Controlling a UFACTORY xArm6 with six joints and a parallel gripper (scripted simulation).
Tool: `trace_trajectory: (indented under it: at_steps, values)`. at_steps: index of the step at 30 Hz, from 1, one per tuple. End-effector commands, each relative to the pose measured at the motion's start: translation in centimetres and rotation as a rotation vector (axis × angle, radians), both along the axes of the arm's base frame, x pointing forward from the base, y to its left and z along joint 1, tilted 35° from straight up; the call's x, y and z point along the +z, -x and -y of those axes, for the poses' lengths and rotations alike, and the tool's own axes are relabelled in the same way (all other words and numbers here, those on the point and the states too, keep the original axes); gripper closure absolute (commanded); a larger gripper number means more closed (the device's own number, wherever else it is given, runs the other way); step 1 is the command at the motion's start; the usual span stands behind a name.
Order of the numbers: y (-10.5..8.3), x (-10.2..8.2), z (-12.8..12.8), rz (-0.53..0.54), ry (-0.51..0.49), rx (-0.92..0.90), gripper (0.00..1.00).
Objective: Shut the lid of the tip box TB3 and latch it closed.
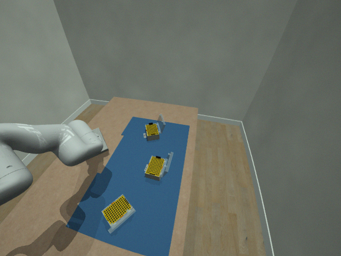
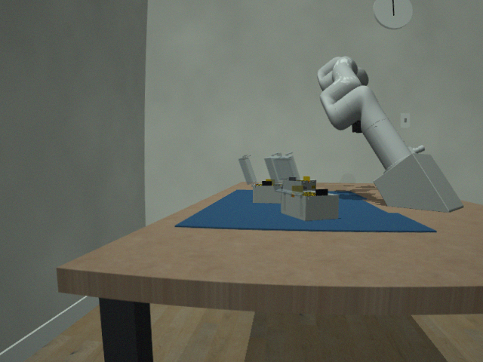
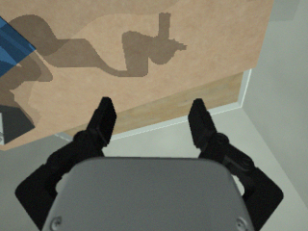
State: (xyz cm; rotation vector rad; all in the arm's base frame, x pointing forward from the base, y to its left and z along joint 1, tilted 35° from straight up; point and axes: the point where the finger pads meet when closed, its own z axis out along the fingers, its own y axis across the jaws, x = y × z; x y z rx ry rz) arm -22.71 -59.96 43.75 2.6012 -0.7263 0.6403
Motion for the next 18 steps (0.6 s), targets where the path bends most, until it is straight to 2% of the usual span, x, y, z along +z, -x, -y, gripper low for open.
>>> trace_trajectory:
  at_steps: [1,17,18]
  values:
    - [0.07,0.24,-0.04,-0.002,0.004,-0.002,0.0]
    - [0.07,0.24,-0.04,-0.002,0.004,-0.002,0.0]
    - [-0.19,0.55,-0.32,-0.017,0.016,0.026,1.0]
